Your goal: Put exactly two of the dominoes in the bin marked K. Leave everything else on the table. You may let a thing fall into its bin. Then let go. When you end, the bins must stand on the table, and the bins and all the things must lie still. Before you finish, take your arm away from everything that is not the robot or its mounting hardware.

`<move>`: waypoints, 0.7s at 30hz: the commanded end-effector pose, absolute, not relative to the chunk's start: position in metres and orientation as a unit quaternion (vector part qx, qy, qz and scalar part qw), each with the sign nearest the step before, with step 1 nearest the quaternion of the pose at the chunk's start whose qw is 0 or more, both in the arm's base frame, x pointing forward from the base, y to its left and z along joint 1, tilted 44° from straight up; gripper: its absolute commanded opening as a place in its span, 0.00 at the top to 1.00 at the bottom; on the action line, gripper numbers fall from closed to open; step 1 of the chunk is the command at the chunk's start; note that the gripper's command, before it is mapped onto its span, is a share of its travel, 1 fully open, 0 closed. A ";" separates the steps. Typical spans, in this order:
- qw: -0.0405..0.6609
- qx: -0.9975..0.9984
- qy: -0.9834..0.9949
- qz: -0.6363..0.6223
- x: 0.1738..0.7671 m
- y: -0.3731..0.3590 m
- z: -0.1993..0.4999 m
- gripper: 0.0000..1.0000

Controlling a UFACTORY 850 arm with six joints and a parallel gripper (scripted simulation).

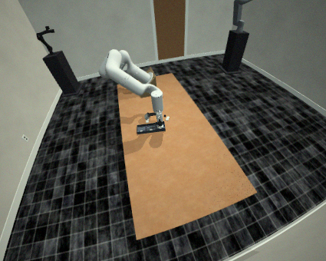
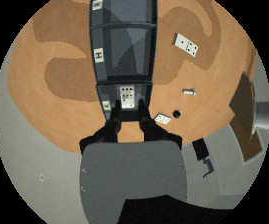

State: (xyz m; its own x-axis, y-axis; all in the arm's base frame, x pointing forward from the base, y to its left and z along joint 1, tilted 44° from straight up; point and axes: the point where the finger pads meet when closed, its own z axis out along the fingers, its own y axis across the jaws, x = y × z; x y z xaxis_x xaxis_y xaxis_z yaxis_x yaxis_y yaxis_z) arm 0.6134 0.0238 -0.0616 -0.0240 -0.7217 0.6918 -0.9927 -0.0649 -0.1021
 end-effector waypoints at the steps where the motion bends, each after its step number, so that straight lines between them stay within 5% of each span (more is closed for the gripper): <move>1: 0.221 0.663 -0.647 0.306 0.613 0.029 -0.057 0.69; 16: 0.221 0.663 -0.647 0.306 0.611 0.041 -0.044 0.69; 17: 0.228 0.679 -0.630 0.301 0.606 0.036 -0.040 0.59; 21: 0.251 0.725 -0.576 0.282 0.583 0.018 -0.024 0.59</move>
State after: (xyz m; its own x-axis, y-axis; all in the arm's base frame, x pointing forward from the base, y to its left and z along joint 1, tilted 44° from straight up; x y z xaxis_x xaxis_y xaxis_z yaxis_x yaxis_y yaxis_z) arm 0.6020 0.0330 -0.0392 0.0484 -0.7134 0.6991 -0.9918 -0.1170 -0.0508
